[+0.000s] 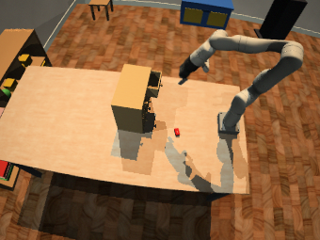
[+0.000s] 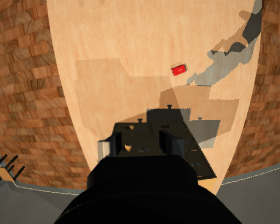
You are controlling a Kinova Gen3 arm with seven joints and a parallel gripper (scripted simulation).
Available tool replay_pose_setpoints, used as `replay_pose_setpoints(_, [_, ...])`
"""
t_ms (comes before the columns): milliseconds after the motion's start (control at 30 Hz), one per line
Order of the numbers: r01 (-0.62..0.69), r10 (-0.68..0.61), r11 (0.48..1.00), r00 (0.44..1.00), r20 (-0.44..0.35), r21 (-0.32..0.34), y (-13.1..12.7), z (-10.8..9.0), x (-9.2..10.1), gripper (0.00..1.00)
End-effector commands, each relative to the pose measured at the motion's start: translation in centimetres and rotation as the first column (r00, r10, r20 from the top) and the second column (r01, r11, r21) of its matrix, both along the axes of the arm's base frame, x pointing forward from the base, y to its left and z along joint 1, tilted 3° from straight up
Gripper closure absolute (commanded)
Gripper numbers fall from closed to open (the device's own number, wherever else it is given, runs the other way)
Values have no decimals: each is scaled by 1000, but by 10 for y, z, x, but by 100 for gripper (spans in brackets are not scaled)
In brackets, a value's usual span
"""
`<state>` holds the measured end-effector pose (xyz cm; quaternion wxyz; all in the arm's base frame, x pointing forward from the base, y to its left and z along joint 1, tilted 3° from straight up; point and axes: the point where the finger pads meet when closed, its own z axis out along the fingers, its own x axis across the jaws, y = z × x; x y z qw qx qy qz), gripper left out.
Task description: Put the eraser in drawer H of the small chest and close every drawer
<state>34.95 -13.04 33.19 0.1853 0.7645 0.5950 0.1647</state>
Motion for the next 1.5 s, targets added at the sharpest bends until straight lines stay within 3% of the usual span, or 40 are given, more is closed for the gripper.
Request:
replay_pose_setpoints(0, [1, -1, 1000, 1000, -16, 12, -2, 0, 3, 0])
replay_pose_setpoints(933, [3, 20, 997, 957, -289, 80, -3, 13, 2, 0])
replay_pose_setpoints(1467, [8, 32, 995, 925, -378, 103, -3, 18, 2, 0])
